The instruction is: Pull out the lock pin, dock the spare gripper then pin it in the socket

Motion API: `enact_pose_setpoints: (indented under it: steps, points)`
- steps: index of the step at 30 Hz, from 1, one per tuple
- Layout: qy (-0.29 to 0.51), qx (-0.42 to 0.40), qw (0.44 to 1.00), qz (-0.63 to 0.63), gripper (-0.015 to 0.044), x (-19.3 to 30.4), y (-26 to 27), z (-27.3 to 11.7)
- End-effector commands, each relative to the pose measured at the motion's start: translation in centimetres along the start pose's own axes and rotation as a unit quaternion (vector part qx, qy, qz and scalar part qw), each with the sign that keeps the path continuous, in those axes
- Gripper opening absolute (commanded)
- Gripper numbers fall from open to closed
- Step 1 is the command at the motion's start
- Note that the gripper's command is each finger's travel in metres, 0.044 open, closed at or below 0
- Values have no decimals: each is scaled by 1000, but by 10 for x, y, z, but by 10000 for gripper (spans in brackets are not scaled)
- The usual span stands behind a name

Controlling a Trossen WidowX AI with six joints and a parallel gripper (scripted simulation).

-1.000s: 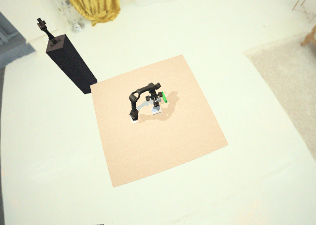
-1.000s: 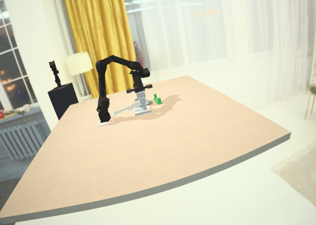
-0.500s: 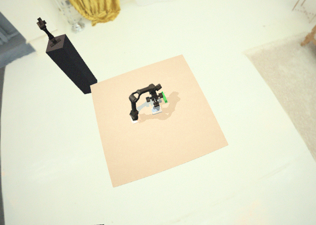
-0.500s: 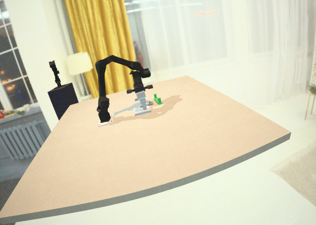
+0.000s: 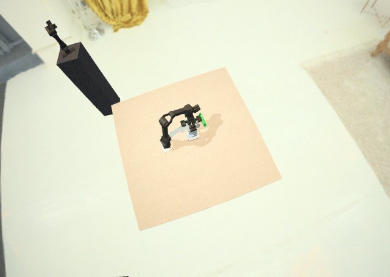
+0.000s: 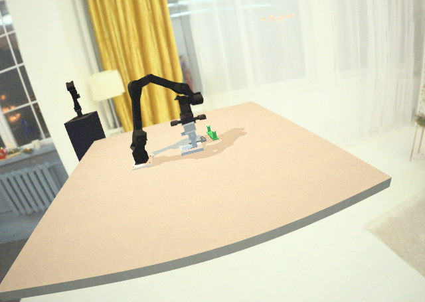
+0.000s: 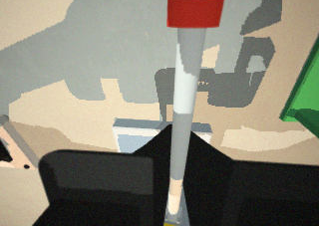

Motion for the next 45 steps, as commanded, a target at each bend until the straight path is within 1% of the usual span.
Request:
enact_pose_setpoints:
  steps: [1, 37, 44, 45]
  points:
    - [1, 1, 1000, -1, 0, 3, -1, 1]
    - [1, -6, 1000, -3, 0, 26, -4, 7]
    - [-1, -8, 1000, -1, 184, 25, -4, 7]
    - [-1, -8, 1000, -1, 200, 25, -4, 7]
Point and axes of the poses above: the point midway between the two fingers, 35 mm back from their tips, its own z axis out along the fingers, its own y axis across the jaws, x = y × z, the point moved 6 cm from there along -z, back along the fingers, and after that the axes turned 5 degrees about z, right-handed, at the moved point
